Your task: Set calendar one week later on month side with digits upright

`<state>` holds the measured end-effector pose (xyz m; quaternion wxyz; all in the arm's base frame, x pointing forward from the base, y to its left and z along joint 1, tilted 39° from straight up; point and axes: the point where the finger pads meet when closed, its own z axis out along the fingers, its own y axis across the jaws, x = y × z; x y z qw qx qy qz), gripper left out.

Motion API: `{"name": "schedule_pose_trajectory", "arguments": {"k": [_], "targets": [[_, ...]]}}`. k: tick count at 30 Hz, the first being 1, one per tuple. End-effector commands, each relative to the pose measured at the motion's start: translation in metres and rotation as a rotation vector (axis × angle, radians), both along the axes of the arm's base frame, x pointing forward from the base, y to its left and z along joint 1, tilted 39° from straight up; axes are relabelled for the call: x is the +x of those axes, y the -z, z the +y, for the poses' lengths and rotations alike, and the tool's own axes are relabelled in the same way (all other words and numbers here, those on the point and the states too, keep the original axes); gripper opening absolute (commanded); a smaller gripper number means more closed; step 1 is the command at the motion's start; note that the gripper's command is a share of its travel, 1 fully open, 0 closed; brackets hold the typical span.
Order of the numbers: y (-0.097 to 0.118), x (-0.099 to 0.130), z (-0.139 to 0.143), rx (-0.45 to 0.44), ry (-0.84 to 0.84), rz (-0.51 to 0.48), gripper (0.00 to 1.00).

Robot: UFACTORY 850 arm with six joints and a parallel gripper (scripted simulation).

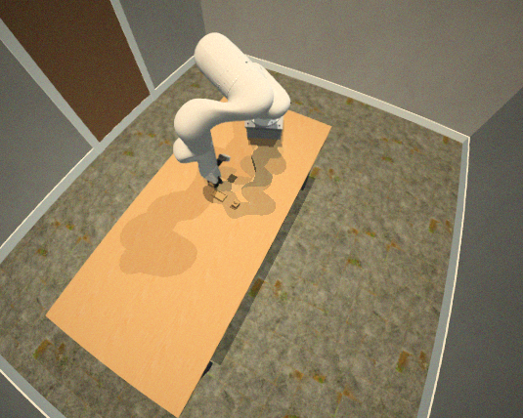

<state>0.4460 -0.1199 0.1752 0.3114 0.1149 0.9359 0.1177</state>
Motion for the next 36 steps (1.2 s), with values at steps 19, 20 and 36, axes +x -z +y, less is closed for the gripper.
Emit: {"name": "schedule_pose_trajectory", "arguments": {"k": [19, 20, 36], "targets": [[-0.015, -0.010, -0.003, 0.033, 0.027, 0.011, 0.29], [-0.015, -0.010, -0.004, 0.043, 0.040, 0.013, 0.29], [-0.011, -0.010, -0.015, 0.294, 0.363, 0.077, 0.29]]}}
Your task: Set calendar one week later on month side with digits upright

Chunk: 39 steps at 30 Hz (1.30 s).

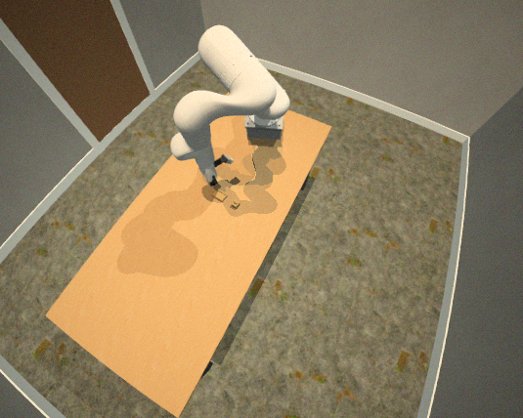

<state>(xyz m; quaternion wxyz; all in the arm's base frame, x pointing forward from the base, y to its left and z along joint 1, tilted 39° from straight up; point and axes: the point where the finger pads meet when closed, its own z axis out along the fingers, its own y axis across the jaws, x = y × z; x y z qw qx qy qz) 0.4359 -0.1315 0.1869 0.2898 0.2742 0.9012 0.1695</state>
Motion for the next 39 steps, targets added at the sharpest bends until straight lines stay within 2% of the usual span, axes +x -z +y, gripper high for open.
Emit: {"name": "schedule_pose_trajectory", "arguments": {"k": [1, 9, 11, 13, 26, 29, 30, 39], "targets": [[0.001, 0.000, -0.005, 0.113, 0.127, 0.037, 0.29], [0.003, 0.000, -0.011, 0.242, 0.292, 0.069, 0.29], [0.003, 0.000, -0.011, 0.242, 0.292, 0.069, 0.29], [0.004, 0.000, -0.014, 0.306, 0.374, 0.085, 0.29], [0.008, 0.000, -0.023, 0.517, 0.643, 0.138, 0.29], [0.008, 0.000, -0.024, 0.524, 0.652, 0.139, 0.29], [0.008, 0.000, -0.026, 0.574, 0.717, 0.152, 0.29], [0.011, 0.000, -0.032, 0.718, 0.902, 0.187, 0.29]]}}
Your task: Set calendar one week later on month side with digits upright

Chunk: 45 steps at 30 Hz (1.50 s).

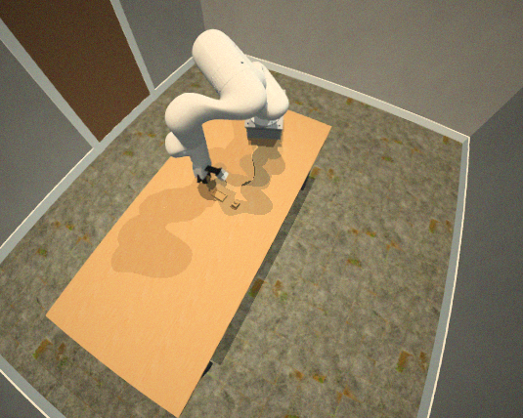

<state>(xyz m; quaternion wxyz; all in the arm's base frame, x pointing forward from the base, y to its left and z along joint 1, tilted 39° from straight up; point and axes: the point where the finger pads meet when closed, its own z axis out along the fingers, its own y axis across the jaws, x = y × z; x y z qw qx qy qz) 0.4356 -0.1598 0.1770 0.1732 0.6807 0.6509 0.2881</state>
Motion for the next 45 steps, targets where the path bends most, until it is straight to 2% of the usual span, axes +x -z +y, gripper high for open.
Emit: {"name": "schedule_pose_trajectory", "arguments": {"k": [1, 4, 6, 7, 21, 23, 25, 30, 37, 40, 42, 45], "targets": [[0.001, 0.000, -0.005, 0.112, 0.115, 0.038, 0.29], [0.002, 0.000, -0.007, 0.164, 0.181, 0.051, 0.29], [0.002, 0.000, -0.007, 0.164, 0.181, 0.051, 0.29], [0.003, 0.000, -0.009, 0.216, 0.247, 0.063, 0.29], [0.007, -0.001, -0.020, 0.441, 0.533, 0.117, 0.29], [0.007, -0.001, -0.020, 0.441, 0.533, 0.117, 0.29], [0.008, -0.002, -0.022, 0.503, 0.613, 0.132, 0.29], [0.009, -0.002, -0.025, 0.564, 0.691, 0.147, 0.29], [0.011, -0.003, -0.031, 0.695, 0.858, 0.178, 0.29], [0.011, -0.003, -0.031, 0.696, 0.859, 0.178, 0.29], [0.013, -0.004, -0.034, 0.768, 0.952, 0.196, 0.29], [0.013, -0.004, -0.036, 0.810, 1.005, 0.206, 0.29]]}}
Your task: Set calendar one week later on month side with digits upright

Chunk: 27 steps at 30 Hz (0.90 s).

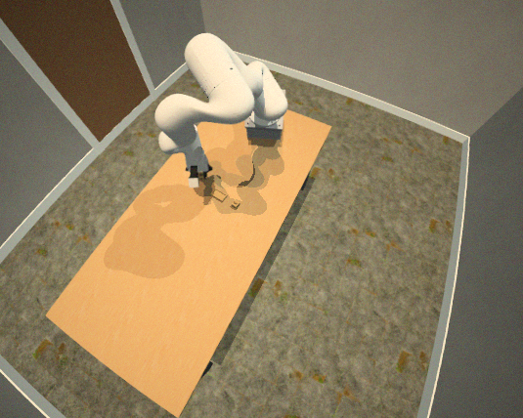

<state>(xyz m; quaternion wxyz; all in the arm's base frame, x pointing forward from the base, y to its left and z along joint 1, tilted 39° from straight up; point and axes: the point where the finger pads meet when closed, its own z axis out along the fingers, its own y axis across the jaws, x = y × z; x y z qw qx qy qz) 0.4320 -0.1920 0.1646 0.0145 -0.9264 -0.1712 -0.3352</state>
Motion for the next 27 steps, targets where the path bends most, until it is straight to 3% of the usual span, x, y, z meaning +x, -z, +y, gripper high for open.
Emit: {"name": "schedule_pose_trajectory", "arguments": {"k": [1, 18, 27], "targets": [[0.001, 0.000, -0.004, 0.101, 0.103, 0.034, 0.29], [0.006, -0.003, -0.016, 0.355, 0.425, 0.096, 0.29], [0.006, -0.003, -0.017, 0.390, 0.470, 0.104, 0.29]]}}
